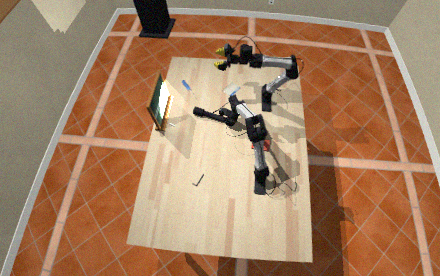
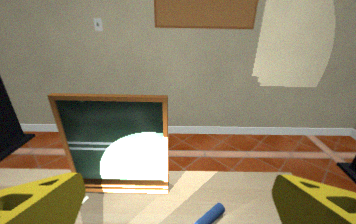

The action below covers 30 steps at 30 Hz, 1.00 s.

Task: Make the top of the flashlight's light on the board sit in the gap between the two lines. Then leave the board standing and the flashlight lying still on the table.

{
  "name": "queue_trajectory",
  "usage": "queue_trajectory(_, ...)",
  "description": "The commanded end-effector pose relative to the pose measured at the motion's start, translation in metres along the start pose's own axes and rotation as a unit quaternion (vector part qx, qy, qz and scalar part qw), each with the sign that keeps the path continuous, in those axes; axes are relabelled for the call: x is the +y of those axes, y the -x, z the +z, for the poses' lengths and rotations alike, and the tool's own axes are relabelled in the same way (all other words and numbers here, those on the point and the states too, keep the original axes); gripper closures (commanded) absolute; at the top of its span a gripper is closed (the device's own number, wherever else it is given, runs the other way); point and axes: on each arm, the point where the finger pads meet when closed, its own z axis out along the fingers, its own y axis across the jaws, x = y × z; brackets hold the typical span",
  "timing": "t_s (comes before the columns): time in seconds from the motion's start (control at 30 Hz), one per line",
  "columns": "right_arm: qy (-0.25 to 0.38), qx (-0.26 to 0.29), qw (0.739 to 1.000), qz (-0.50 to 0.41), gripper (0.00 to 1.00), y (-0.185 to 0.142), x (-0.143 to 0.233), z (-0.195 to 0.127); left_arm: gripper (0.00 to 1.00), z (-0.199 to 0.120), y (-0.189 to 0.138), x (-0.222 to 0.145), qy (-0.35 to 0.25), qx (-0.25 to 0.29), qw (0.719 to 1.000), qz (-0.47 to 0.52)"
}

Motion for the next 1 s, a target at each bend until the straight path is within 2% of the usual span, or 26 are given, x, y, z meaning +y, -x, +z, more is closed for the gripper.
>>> queue_trajectory(0.0,0.007,0.009,1.000,-0.002,0.00,-0.008,0.004,0.000,0.70,-0.001,0.001,-0.002,-0.003,-0.009,1.000,0.004)
queue_trajectory(0.47,0.006,0.009,1.000,-0.002,0.00,-0.008,0.004,0.000,0.70,-0.014,0.006,-0.004,-0.016,-0.020,1.000,-0.001)
queue_trajectory(0.5,0.015,-0.012,1.000,-0.003,0.00,0.010,0.008,0.006,0.70,-0.014,0.006,-0.004,-0.016,-0.020,1.000,-0.001)
queue_trajectory(0.53,0.015,-0.014,1.000,-0.002,0.00,0.012,0.008,0.009,0.70,-0.014,0.006,-0.004,-0.016,-0.020,1.000,-0.001)
queue_trajectory(0.7,0.023,-0.015,1.000,-0.002,0.00,0.011,0.013,0.025,0.70,-0.014,0.006,-0.004,-0.016,-0.020,1.000,-0.001)
queue_trajectory(0.97,0.048,-0.010,0.999,-0.003,0.00,0.002,0.031,0.079,0.70,-0.014,0.006,-0.004,-0.016,-0.020,1.000,-0.001)
